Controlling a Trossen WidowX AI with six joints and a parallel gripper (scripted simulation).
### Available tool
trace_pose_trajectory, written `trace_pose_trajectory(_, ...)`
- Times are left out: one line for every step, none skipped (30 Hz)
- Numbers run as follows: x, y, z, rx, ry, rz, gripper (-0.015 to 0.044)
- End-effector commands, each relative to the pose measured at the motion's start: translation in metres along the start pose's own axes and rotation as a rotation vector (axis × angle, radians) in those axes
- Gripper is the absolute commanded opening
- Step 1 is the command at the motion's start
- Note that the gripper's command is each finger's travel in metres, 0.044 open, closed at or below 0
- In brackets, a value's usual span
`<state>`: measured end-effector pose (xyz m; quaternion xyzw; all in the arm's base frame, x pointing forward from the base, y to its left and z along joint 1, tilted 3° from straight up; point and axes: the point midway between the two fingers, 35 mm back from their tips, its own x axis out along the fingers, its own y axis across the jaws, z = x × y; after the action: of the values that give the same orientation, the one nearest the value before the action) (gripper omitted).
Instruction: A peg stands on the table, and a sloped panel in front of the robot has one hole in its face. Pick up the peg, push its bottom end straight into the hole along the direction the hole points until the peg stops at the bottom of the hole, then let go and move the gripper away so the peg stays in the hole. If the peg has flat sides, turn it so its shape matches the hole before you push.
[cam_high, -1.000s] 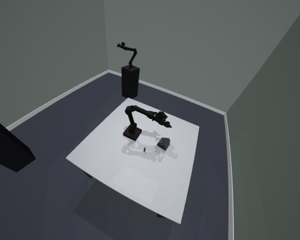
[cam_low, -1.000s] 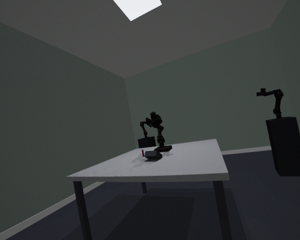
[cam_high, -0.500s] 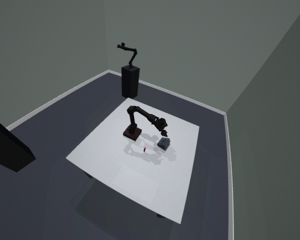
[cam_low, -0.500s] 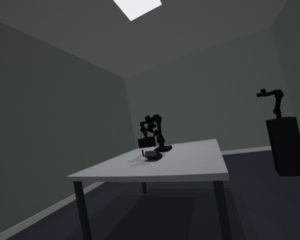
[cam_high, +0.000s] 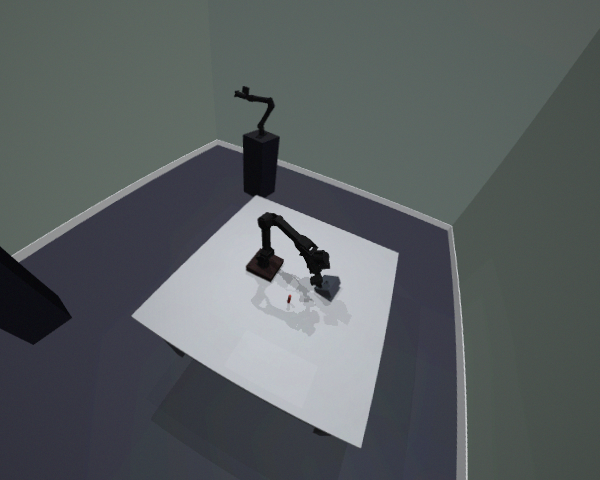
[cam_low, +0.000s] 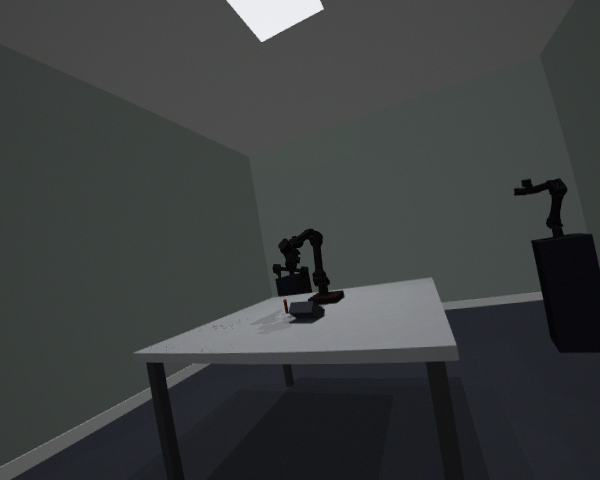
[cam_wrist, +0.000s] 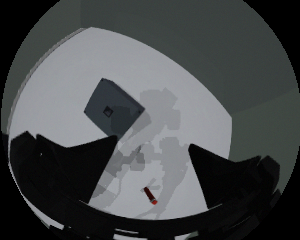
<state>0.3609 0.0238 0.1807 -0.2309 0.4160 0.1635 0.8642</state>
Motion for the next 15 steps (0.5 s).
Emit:
trace_pose_trajectory(0.006, -0.011, -0.020, 0.086, 0.080, 0.003, 0.0440)
trace_pose_trajectory(0.007, -0.013, -0.025, 0.107, 0.098, 0.004, 0.0440)
trace_pose_trajectory(0.007, -0.016, -0.030, 0.128, 0.116, 0.006, 0.0440)
trace_pose_trajectory(0.008, -0.018, -0.035, 0.149, 0.134, 0.007, 0.0440)
trace_pose_trajectory(0.009, -0.020, -0.040, 0.170, 0.152, 0.009, 0.0440)
trace_pose_trajectory(0.009, -0.022, -0.045, 0.192, 0.170, 0.010, 0.0440)
trace_pose_trajectory(0.009, -0.023, -0.050, 0.213, 0.188, 0.012, 0.0440)
trace_pose_trajectory(0.010, -0.025, -0.055, 0.234, 0.205, 0.013, 0.0440)
trace_pose_trajectory(0.010, -0.027, -0.060, 0.256, 0.223, 0.014, 0.0440)
trace_pose_trajectory(0.010, -0.029, -0.065, 0.278, 0.241, 0.016, 0.0440)
trace_pose_trajectory(0.010, -0.030, -0.070, 0.299, 0.258, 0.017, 0.0440)
trace_pose_trajectory(0.010, -0.032, -0.075, 0.321, 0.276, 0.019, 0.0440)
trace_pose_trajectory(0.010, -0.033, -0.080, 0.343, 0.293, 0.020, 0.0440)
trace_pose_trajectory(0.010, -0.034, -0.085, 0.365, 0.311, 0.022, 0.0440)
trace_pose_trajectory(0.010, -0.035, -0.090, 0.387, 0.328, 0.023, 0.0440)
